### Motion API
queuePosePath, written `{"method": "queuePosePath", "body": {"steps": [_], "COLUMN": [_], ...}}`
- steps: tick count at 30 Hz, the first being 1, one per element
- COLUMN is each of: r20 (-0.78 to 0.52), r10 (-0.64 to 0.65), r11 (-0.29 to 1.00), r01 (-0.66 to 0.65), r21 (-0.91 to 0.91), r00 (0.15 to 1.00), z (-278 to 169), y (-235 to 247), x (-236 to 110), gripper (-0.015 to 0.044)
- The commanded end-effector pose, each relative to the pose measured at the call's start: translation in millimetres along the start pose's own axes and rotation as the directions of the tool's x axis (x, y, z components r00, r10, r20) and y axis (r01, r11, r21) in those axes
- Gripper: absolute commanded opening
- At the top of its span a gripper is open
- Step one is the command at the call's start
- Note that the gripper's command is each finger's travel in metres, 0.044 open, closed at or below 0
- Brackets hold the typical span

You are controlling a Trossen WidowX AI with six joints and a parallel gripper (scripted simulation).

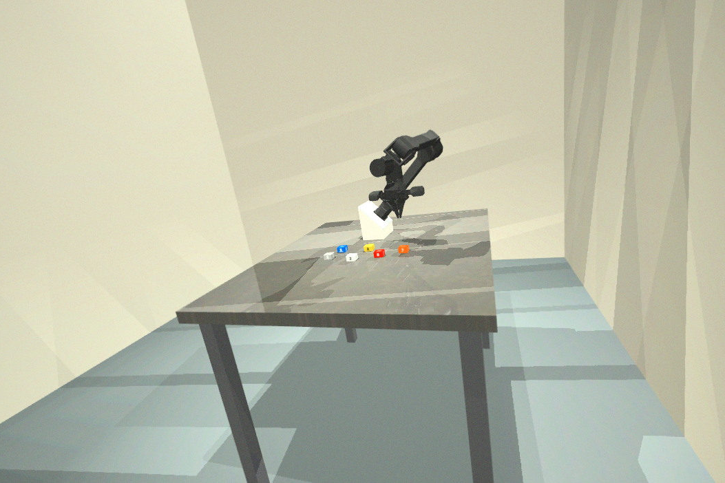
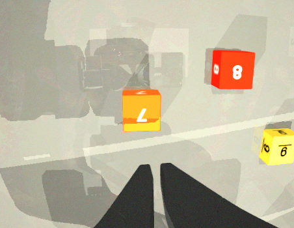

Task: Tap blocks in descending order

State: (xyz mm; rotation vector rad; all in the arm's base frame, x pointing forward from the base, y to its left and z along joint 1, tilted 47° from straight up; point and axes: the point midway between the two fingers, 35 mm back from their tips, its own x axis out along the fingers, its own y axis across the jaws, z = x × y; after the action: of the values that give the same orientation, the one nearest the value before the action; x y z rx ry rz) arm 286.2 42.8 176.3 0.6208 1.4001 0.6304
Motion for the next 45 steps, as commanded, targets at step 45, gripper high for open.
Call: {"method": "queuePosePath", "body": {"steps": [45], "r20": [-0.008], "r10": [0.007], "r11": [1.000], "r01": [-0.007], "r21": [0.023], "r00": [1.000], "z": [-4], "y": [4], "x": [82], "gripper": [0.0020]}}
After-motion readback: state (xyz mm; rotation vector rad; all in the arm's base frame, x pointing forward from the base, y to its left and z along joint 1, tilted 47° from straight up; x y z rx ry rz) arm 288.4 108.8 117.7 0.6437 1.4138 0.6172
